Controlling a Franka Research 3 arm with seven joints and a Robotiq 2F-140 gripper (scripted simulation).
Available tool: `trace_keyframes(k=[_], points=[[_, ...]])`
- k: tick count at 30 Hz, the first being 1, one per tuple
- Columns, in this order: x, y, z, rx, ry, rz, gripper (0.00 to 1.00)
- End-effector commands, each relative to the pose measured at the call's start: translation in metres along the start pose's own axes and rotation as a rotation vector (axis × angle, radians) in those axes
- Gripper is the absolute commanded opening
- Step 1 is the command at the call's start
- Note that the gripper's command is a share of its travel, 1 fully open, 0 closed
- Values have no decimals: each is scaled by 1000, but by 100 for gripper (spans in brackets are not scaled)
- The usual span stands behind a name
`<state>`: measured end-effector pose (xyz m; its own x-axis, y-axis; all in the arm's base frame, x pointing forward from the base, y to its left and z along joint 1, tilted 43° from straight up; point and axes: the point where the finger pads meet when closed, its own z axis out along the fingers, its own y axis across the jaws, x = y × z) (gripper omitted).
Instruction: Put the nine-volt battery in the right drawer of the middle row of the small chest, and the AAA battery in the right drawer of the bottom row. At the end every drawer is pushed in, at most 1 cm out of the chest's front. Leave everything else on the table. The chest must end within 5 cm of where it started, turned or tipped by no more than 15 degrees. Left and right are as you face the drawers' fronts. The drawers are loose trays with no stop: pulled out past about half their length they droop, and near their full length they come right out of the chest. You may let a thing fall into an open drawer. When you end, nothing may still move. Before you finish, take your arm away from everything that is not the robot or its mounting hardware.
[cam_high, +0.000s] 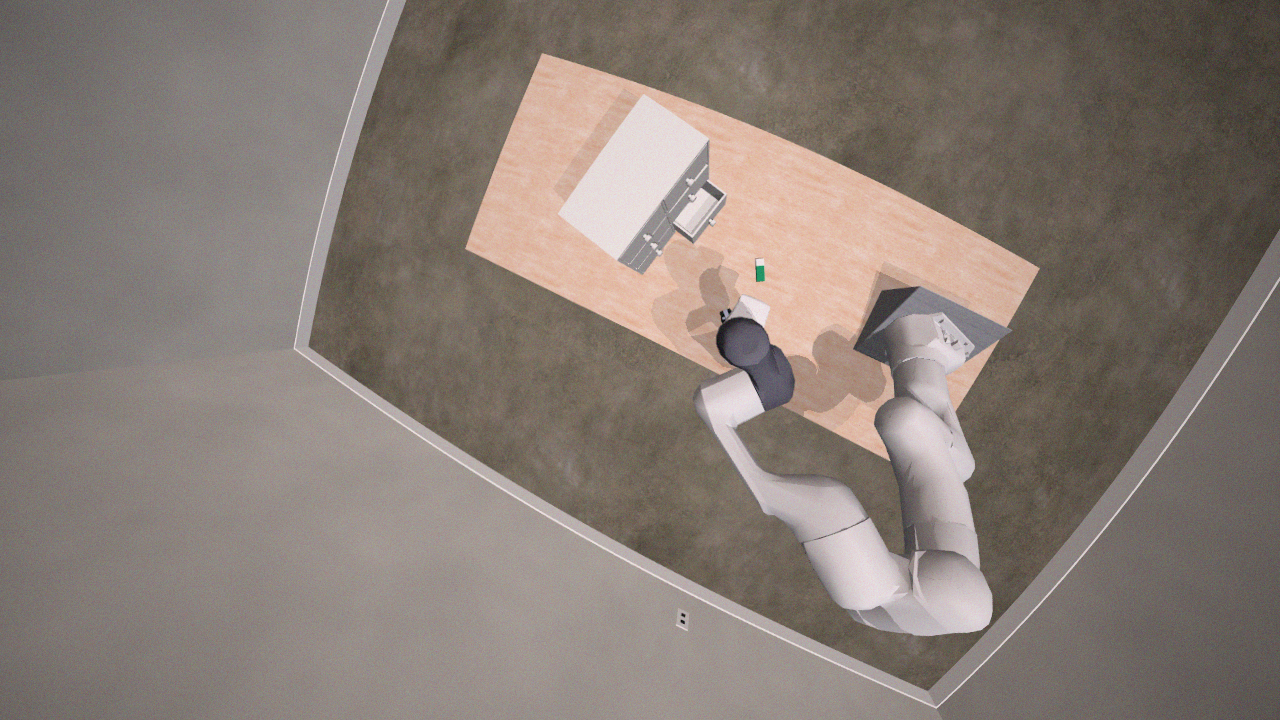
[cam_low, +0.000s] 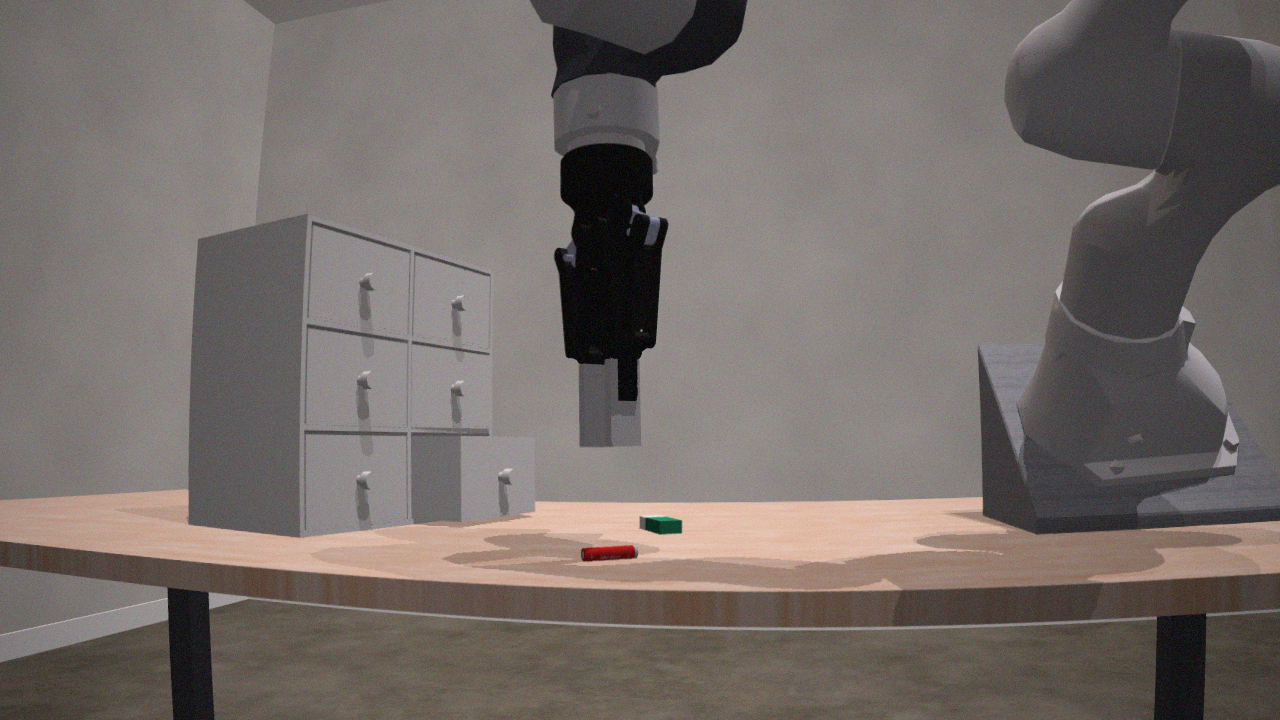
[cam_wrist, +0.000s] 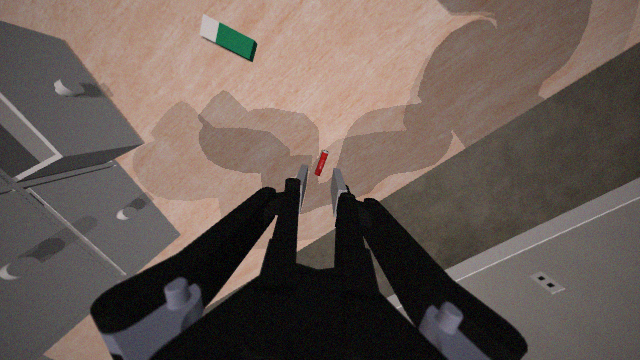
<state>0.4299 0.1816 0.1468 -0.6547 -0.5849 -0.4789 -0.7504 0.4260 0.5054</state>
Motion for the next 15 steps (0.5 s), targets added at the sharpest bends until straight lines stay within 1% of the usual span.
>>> trace_keyframes(k=[1,9,10,15], points=[[0,-1,0,3,-3,28,20],[0,-1,0,3,-3,28,20],[-1,1,5,7,-1,86,20],[-1,1,5,7,-1,86,20]])
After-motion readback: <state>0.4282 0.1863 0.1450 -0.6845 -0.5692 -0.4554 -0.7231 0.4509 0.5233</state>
